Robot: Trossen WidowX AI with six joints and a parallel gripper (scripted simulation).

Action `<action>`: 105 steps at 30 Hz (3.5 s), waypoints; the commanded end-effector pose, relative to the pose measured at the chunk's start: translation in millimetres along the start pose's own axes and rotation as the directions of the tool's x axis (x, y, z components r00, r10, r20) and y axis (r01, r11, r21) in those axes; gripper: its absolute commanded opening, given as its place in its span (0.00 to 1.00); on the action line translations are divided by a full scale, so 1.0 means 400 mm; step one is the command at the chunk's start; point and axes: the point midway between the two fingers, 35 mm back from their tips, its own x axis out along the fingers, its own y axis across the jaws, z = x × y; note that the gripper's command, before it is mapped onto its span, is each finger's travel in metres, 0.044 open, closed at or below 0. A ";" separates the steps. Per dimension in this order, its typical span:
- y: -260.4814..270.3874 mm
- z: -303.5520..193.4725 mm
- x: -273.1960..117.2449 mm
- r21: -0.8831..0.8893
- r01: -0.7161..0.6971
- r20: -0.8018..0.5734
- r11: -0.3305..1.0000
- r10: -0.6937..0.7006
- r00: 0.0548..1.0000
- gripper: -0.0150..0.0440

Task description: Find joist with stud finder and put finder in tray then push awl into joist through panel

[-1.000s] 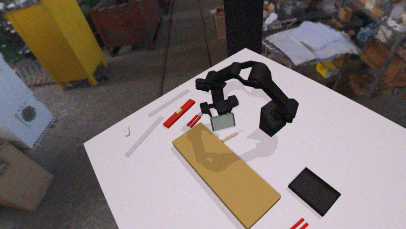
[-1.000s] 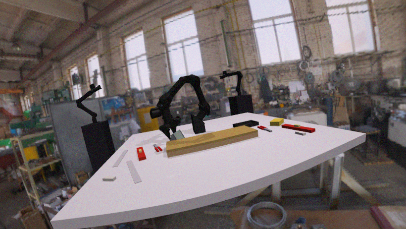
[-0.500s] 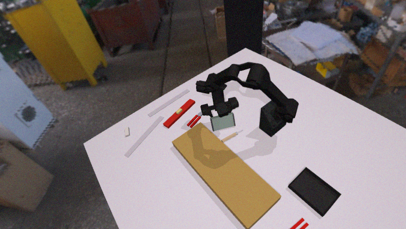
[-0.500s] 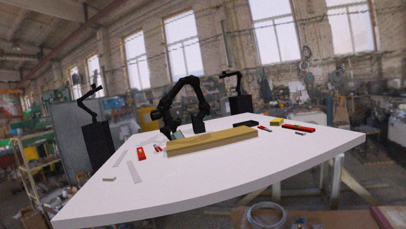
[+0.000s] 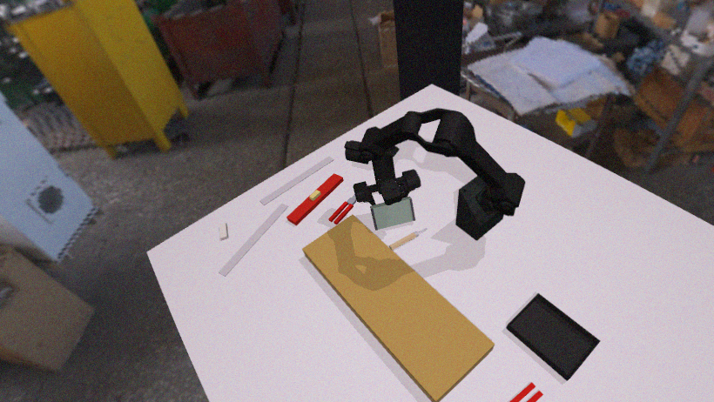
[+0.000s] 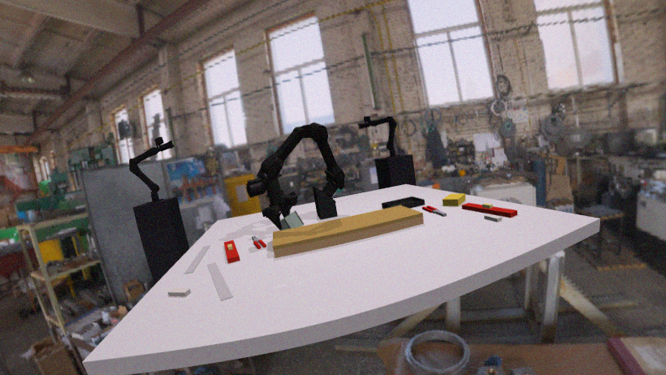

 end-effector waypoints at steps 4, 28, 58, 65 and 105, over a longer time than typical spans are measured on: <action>-0.008 0.001 -0.061 -0.008 0.015 -0.010 1.000 -0.015 1.000 0.25; -0.003 0.012 -0.136 -0.007 0.012 -0.026 1.000 -0.012 1.000 0.25; -0.002 0.025 -0.121 0.001 0.000 -0.206 1.000 0.000 0.978 0.25; -0.002 0.029 -0.119 0.001 -0.001 -0.259 1.000 0.002 0.966 0.25; -0.002 0.049 -0.107 0.005 -0.001 -0.529 1.000 0.004 0.849 0.25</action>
